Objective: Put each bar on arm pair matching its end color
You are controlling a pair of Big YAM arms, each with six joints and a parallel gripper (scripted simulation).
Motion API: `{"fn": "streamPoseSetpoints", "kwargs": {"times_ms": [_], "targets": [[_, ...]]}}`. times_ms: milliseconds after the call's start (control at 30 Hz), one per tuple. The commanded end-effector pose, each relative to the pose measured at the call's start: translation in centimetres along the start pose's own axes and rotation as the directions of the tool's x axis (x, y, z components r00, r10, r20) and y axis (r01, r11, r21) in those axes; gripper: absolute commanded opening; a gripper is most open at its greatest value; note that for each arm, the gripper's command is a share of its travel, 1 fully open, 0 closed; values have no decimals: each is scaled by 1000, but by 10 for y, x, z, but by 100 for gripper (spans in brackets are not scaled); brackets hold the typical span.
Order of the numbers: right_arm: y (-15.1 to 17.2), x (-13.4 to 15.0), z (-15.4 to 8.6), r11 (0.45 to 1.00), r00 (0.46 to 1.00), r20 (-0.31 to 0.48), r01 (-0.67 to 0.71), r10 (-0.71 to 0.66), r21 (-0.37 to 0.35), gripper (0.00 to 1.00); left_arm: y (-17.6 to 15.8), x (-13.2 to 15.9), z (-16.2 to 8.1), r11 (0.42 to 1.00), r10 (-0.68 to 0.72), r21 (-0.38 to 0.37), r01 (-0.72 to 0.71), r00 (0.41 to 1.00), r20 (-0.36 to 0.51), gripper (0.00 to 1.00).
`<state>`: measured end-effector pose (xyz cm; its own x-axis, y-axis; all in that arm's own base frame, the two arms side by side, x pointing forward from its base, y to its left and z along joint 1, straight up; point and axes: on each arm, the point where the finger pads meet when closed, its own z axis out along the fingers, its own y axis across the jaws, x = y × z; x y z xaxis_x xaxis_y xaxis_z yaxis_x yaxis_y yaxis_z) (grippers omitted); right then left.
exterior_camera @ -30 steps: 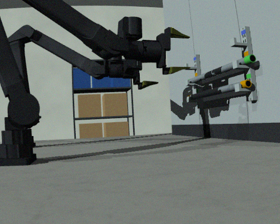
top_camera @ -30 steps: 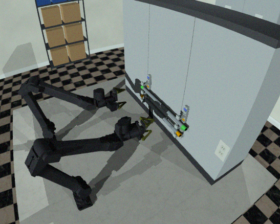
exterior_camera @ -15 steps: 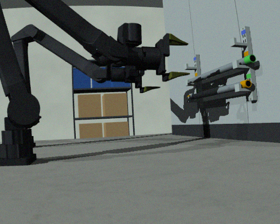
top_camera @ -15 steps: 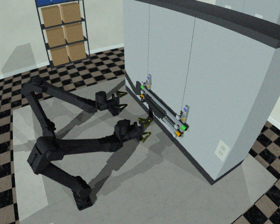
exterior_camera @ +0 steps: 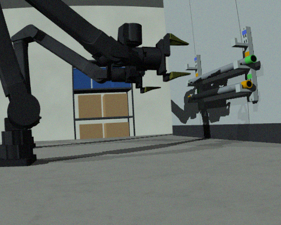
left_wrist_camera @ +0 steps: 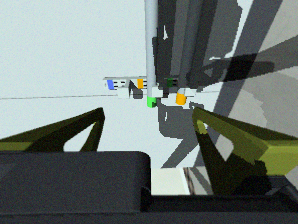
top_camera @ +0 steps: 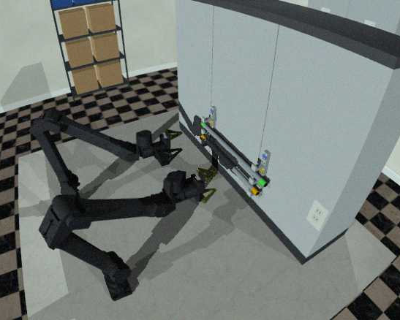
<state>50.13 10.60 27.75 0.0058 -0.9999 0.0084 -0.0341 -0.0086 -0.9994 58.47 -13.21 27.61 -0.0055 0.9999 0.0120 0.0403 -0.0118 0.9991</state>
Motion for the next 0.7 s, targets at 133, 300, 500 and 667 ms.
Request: {"fn": "streamPoseSetpoints", "kwargs": {"times_ms": [133,300,500,667], "targets": [[-17,-6,2,999,1000,8,-12,11,49,100,19,-8,3,998,-17,-58,17,1000,7,100],[-20,-7,2,998,1000,9,-14,13,58,100,23,-10,4,997,-19,-68,20,1000,9,100],[-22,-8,3,998,1000,10,-15,14,63,100,25,-11,5,997,-21,-74,22,1000,9,100],[-24,-9,3,998,1000,11,-16,16,67,100,27,-12,5,997,-23,-79,23,1000,10,100]]}}
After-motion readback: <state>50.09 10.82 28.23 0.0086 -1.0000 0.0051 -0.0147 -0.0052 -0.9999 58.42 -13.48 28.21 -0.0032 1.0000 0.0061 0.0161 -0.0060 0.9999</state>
